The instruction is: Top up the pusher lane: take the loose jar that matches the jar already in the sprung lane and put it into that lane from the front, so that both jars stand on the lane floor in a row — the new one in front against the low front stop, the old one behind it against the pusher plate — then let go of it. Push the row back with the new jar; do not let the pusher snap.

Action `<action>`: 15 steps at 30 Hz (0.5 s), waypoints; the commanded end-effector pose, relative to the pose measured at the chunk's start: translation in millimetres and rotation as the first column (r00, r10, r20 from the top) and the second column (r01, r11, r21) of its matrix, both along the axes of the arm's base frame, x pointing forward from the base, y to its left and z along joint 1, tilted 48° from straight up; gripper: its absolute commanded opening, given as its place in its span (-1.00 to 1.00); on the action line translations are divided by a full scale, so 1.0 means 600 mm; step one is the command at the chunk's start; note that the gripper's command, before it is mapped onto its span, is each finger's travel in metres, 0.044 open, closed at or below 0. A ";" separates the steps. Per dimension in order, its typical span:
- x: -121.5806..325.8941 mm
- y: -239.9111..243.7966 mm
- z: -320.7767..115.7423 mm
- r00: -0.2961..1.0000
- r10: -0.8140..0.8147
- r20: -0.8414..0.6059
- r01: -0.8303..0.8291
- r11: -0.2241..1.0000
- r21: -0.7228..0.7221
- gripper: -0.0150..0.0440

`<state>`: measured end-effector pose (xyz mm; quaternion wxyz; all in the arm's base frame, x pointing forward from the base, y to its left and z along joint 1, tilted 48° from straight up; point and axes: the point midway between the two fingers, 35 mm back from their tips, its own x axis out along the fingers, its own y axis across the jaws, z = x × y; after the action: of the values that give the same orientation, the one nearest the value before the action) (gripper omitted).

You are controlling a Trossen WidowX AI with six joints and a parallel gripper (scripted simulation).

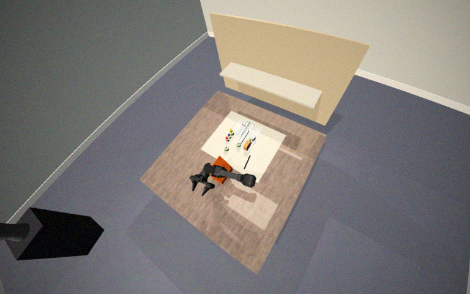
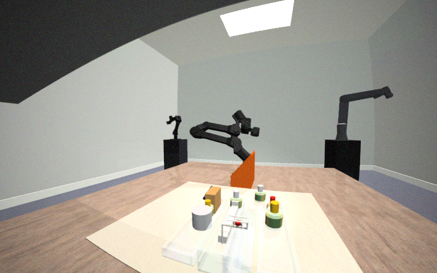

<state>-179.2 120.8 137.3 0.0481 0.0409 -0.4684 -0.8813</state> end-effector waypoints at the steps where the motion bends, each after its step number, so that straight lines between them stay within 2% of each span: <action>1: 0.000 0.002 0.000 1.000 -0.006 0.002 0.006 1.000 -0.003 0.95; 2: 0.001 0.008 -0.001 1.000 -0.022 0.007 0.023 1.000 -0.014 1.00; 10: 0.041 0.120 -0.031 0.933 -0.333 0.135 0.354 0.915 -0.192 1.00; 15: 0.116 0.220 -0.081 0.755 -0.567 0.330 0.653 0.694 -0.302 1.00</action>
<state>-137.5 220.3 107.1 -0.2017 -0.0184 -0.5894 -0.7820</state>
